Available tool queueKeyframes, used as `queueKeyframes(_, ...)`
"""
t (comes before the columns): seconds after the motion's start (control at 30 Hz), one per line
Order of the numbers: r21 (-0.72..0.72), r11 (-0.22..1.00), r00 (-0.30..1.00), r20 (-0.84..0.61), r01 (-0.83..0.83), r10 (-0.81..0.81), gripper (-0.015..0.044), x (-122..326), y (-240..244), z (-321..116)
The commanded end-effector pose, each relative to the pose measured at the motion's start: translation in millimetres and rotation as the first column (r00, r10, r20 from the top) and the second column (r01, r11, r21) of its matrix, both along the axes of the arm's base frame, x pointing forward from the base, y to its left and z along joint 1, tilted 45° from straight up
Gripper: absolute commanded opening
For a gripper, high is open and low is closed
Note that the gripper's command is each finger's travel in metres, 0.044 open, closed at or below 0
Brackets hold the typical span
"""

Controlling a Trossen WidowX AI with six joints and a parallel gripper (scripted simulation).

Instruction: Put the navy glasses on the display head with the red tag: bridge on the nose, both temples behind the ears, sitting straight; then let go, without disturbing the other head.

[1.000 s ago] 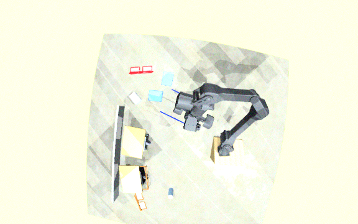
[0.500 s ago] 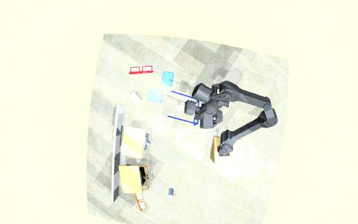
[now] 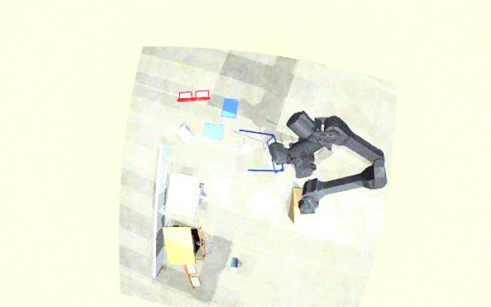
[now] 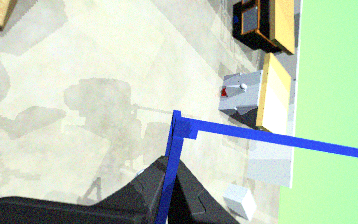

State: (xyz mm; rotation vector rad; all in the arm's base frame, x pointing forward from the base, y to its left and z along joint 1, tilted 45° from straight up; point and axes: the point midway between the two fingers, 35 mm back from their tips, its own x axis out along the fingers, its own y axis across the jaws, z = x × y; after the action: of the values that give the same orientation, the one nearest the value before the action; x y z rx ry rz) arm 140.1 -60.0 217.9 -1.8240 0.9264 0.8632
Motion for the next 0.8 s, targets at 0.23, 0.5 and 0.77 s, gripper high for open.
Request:
queueKeyframes(0.23,-0.141,0.962,0.966,0.073,-0.234,0.246,0.0,-18.2,14.3,5.5)
queueKeyframes(0.5,-0.264,0.898,0.917,0.091,-0.353,0.388,0.0,-28.2,23.9,8.2)
queueKeyframes(0.77,-0.236,0.917,0.933,0.089,-0.321,0.35,0.0,-26.8,21.1,8.7)
